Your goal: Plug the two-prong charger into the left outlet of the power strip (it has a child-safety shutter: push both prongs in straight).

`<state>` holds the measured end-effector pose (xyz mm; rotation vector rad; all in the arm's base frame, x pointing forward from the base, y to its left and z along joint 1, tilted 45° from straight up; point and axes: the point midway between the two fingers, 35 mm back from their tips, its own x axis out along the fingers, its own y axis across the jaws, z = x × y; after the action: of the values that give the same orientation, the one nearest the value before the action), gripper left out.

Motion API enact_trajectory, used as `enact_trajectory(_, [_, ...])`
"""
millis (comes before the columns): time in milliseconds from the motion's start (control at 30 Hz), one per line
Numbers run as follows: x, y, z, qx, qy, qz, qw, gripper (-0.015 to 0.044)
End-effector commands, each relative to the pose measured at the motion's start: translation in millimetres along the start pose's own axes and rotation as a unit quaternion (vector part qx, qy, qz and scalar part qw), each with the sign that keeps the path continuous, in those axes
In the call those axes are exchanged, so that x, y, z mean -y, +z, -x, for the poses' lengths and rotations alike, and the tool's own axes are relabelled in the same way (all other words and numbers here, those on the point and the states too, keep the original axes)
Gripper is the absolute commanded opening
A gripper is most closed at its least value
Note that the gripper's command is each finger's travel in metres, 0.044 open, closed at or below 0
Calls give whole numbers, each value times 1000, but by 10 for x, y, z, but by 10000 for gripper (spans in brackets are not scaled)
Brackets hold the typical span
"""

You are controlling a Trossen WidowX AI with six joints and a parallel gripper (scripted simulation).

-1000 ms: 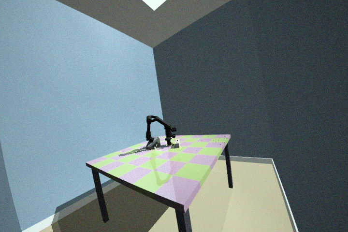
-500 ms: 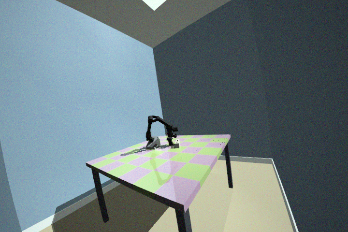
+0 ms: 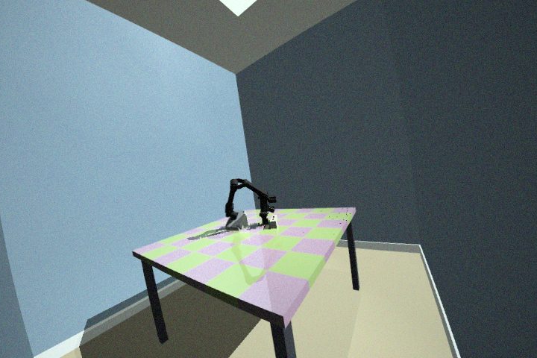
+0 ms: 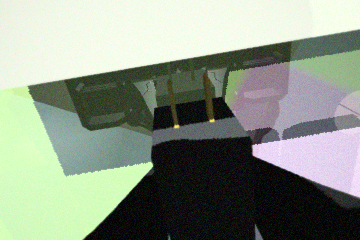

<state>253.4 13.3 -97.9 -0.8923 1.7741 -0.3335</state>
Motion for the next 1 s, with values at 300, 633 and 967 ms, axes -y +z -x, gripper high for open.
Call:
enact_trajectory(300, [14,22,5,0,-2,3,1000,0])
enact_trajectory(633, [19,51,7,0,-2,3,1000,0])
enact_trajectory(967, [20,78,11,0,-2,3,1000,0])
